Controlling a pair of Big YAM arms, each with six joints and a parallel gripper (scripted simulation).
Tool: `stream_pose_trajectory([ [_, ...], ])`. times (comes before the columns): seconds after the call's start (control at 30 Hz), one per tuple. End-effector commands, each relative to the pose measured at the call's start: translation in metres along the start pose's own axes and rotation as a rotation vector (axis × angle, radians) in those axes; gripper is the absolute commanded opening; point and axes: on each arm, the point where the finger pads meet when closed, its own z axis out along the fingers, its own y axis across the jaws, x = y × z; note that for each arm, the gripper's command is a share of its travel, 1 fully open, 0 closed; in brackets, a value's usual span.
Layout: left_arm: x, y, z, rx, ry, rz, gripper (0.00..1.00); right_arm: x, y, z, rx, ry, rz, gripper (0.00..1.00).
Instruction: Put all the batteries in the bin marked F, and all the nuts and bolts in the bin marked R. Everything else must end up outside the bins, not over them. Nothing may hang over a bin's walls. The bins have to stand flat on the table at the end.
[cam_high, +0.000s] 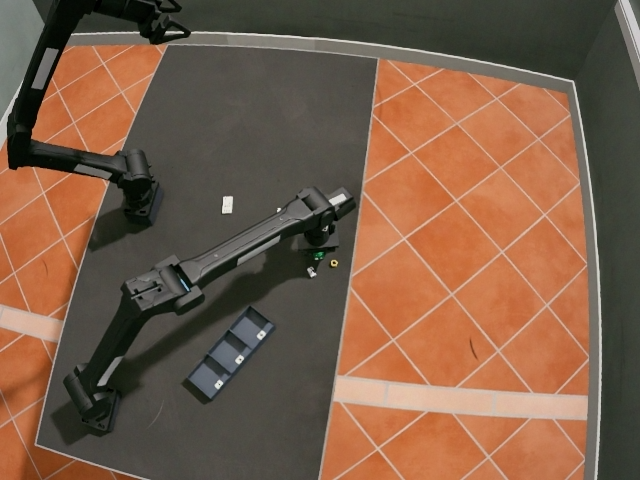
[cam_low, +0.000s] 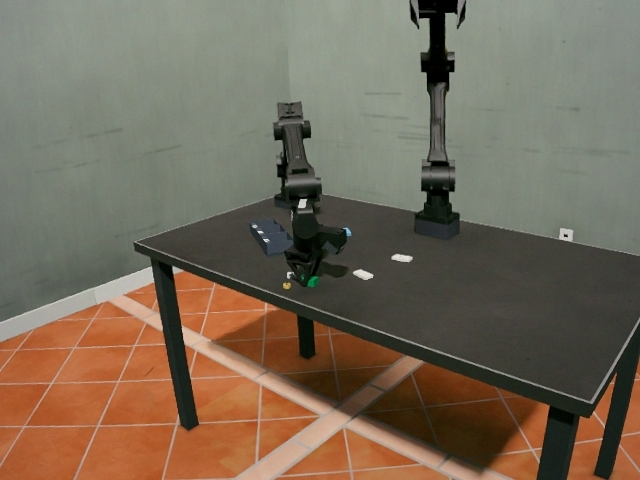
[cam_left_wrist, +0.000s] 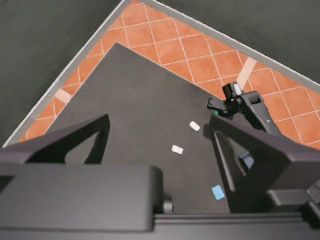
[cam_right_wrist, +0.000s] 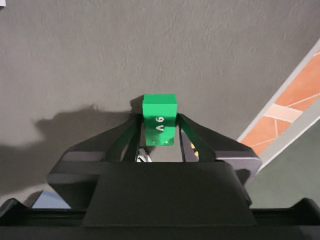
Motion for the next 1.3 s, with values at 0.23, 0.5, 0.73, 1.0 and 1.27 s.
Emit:
stream_pose_trajectory([
  [0.23,-0.011,0.001,-0.026,0.001,-0.053,0.009,1.00,-0.006,-0.009,-0.017,0.032,-0.022,0.002,0.21],
  [0.5,-0.011,0.001,-0.026,0.001,-0.053,0.009,1.00,-0.006,-0.009,-0.017,0.032,-0.022,0.002,0.21],
  [0.73,-0.011,0.001,-0.026,0.001,-0.053,0.009,1.00,-0.006,-0.009,-0.017,0.032,-0.022,0.002,0.21],
  [1.0,-0.011,0.001,-0.026,0.001,-0.053,0.009,1.00,-0.004,0.000,-0.003,0.009,-0.009,0.006,0.21],
  [1.27,-0.011,0.001,-0.026,0.001,-0.053,0.009,1.00,-0.013,-0.010,-0.049,0.057,-0.041,0.005,0.21],
])
